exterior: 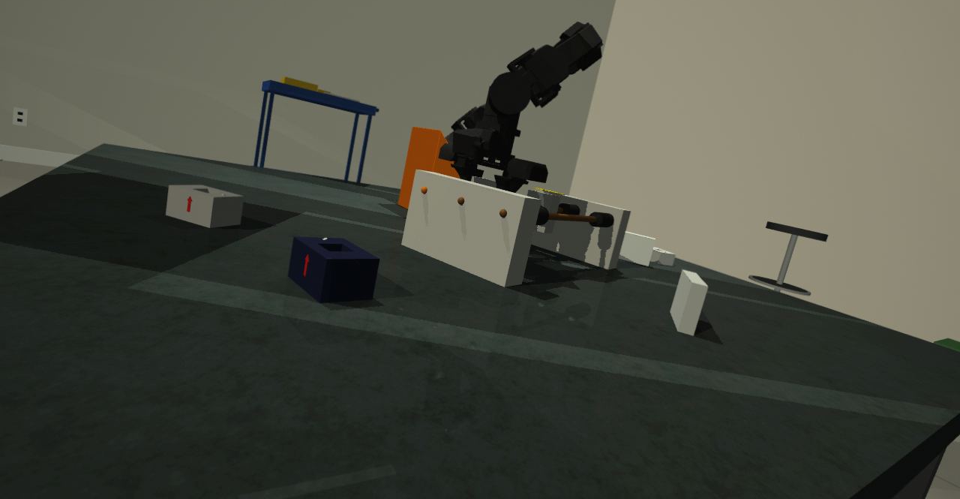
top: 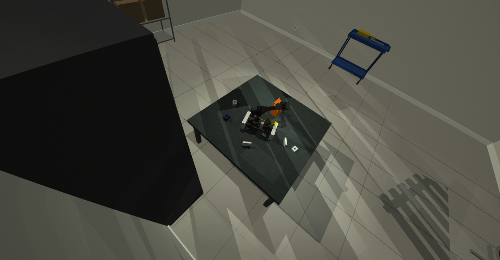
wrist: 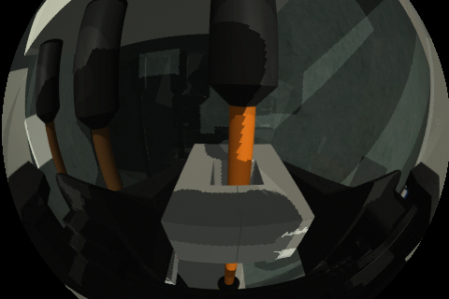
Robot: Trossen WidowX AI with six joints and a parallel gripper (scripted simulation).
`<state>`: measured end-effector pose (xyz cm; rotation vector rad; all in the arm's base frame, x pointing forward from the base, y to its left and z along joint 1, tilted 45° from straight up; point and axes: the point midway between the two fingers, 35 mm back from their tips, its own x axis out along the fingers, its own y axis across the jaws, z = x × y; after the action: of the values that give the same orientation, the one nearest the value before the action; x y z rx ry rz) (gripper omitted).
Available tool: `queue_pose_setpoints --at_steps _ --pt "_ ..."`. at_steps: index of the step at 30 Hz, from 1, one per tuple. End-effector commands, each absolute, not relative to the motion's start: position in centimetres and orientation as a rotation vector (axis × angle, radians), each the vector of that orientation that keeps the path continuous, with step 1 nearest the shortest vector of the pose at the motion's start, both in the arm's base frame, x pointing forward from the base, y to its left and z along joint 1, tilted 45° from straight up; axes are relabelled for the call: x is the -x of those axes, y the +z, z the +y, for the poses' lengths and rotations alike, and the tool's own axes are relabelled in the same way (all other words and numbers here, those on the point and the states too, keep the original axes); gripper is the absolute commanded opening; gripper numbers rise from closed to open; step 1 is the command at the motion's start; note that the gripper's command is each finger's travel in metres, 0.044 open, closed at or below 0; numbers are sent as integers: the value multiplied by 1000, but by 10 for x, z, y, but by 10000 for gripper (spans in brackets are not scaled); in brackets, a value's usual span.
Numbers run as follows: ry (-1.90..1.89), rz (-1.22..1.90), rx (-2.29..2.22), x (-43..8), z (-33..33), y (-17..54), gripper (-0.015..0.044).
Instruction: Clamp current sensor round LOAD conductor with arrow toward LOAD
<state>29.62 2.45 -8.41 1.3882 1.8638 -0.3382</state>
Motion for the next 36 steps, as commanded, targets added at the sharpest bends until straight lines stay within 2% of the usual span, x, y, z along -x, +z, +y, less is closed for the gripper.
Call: queue_pose_setpoints --at_steps 1,20,30,36 --pt "-339 1863 -1389 -296 24 -84 0" --pt "-338 1865 -1388 -295 28 -88 0" --pt "-336 1863 -1386 -296 25 -85 263" --pt "-336 1863 -1386 -296 25 -85 273"
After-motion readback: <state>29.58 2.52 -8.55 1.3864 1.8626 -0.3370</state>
